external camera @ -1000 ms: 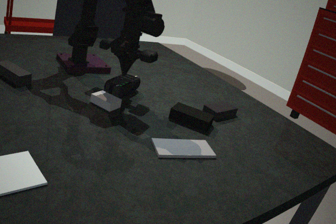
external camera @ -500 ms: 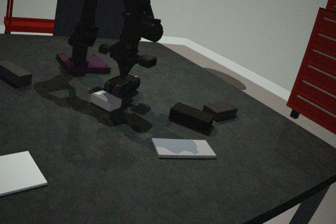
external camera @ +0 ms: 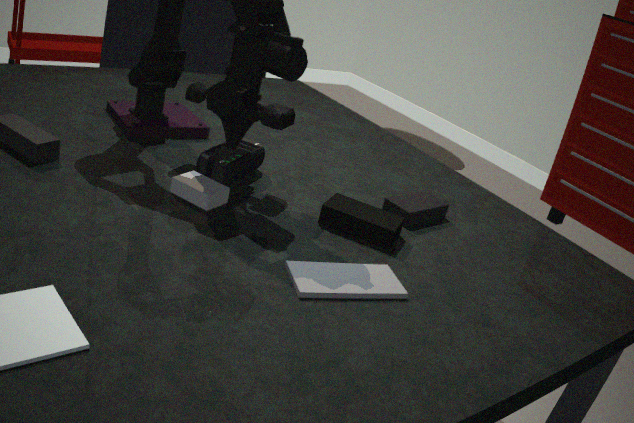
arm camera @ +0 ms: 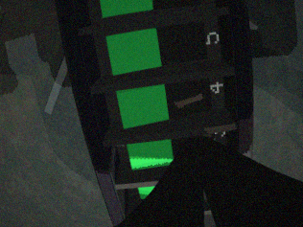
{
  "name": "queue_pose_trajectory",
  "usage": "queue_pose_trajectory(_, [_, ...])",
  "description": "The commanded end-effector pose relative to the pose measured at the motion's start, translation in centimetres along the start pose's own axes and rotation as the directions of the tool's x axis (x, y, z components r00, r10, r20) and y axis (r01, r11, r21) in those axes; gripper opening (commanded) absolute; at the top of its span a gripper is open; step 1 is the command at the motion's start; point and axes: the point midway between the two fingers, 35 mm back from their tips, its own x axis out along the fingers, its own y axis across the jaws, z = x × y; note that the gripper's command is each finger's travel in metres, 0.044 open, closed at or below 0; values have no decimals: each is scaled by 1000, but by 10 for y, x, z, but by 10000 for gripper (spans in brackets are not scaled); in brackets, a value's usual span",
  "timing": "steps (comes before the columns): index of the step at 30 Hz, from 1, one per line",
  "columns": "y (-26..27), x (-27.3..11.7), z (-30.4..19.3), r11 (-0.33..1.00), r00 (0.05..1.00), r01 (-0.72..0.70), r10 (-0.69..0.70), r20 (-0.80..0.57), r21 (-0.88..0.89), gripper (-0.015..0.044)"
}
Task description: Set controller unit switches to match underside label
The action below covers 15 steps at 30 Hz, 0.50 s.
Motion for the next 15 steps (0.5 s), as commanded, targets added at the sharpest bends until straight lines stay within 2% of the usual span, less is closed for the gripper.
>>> queue_pose_trajectory(1, [0,1,1,1000,1000,3,-3,3,-4,0])
queue_pose_trajectory(6, [0,-41,0,1000,1000,2,-2,3,-4,0])
queue_pose_trajectory(15, [16,-43,17,1000,1000,1,-1,5,-4,0])
